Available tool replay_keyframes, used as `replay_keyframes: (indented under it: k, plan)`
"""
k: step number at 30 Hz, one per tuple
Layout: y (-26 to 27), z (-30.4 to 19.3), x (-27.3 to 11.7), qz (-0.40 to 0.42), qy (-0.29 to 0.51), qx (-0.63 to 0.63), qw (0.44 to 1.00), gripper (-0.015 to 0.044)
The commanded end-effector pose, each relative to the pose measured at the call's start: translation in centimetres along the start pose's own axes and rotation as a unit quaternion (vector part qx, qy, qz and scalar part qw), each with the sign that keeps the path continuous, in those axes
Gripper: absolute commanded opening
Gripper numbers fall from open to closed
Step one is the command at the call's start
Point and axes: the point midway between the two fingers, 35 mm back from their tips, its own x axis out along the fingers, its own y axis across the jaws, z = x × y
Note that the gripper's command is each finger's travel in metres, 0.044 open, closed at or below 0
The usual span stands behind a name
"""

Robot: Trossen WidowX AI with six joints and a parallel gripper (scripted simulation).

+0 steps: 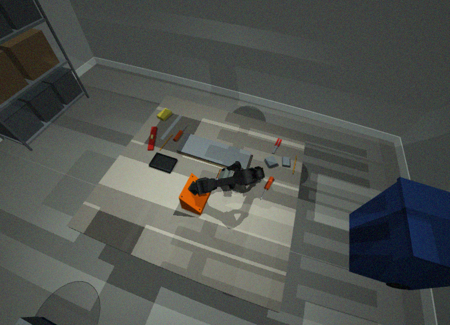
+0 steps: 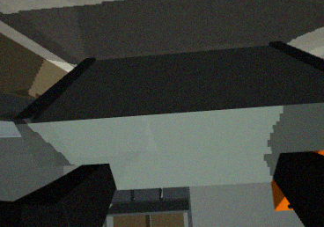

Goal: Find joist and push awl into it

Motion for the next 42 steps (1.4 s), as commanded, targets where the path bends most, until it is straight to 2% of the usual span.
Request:
replay_keyframes:
  k: [1, 34, 37, 42]
  plan:
    - [-0.03, 0.34, -0.04, 0.0, -0.006, 0.002, 1.0, 0.0378]
    - [0.02, 0.06, -0.13, -0.001, 0.001, -0.001, 1.0, 0.0378]
    - [0.02, 0.05, -0.14, -0.001, 0.002, -0.001, 1.0, 0.044]
    - [0.02, 0.05, -0.14, -0.001, 0.002, -0.001, 1.0, 0.044]
